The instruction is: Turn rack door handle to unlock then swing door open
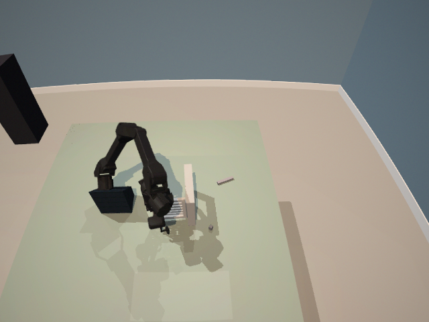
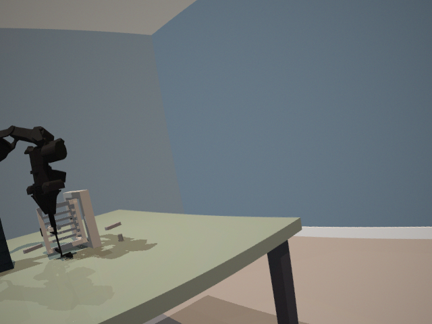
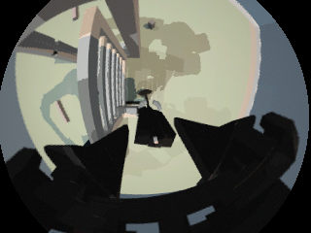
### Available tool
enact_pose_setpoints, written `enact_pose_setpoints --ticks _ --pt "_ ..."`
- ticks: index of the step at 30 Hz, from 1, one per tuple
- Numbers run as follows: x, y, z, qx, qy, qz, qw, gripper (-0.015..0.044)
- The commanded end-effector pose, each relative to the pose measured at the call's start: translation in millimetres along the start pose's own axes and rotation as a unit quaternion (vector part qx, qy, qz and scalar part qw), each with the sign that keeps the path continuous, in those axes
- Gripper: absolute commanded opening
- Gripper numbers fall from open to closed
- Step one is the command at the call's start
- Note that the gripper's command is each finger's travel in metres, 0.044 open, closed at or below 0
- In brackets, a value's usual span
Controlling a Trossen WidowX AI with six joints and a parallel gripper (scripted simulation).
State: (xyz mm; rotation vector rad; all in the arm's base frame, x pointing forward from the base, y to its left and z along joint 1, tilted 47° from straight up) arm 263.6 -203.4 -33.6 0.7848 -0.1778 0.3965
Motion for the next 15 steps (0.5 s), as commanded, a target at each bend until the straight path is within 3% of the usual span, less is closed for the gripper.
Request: enact_pose_setpoints --ticks 1,15 --pt "0 -1 7 -0.003 0.002 0.003 1.000 0.0290" --pt "0 -2 26 -0.003 0.002 0.003 1.000 0.0290"
Point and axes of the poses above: the point midway between the two fingers, 35 mm back from their tips, its own z axis back along the fingers, its own y axis across the jaws, x = y × z, the point moved 6 cm from there along z, back along the fingers, and after that the axes turned 12 degrees about z, right-handed, at the moved point
